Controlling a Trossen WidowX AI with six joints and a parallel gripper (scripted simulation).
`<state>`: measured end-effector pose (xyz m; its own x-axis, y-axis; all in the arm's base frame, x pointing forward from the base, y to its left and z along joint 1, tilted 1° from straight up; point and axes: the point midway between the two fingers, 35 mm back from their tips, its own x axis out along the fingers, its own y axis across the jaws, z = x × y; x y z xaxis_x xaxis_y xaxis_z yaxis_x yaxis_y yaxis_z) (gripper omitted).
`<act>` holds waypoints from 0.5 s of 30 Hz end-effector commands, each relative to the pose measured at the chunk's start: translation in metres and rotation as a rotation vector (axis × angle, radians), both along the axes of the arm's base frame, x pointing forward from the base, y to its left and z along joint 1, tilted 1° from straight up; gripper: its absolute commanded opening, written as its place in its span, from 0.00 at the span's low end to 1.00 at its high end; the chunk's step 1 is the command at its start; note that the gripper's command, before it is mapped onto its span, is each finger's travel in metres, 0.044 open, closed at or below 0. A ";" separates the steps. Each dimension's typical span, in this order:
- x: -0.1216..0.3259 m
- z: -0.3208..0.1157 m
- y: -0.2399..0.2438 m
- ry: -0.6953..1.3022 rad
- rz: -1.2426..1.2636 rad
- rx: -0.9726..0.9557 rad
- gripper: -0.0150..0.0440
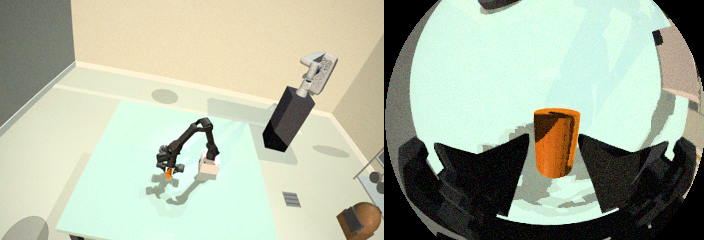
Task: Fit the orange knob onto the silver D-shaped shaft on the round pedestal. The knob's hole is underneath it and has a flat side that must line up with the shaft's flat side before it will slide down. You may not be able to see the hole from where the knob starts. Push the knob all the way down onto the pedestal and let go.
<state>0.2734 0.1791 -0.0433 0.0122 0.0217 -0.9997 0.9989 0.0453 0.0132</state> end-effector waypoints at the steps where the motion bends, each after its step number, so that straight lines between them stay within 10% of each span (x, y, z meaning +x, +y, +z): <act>1: 0.000 0.000 0.000 -0.001 0.000 0.001 0.69; 12: 0.000 0.000 0.000 -0.001 0.000 0.001 0.69; 15: 0.000 0.000 0.000 -0.001 0.000 0.001 0.83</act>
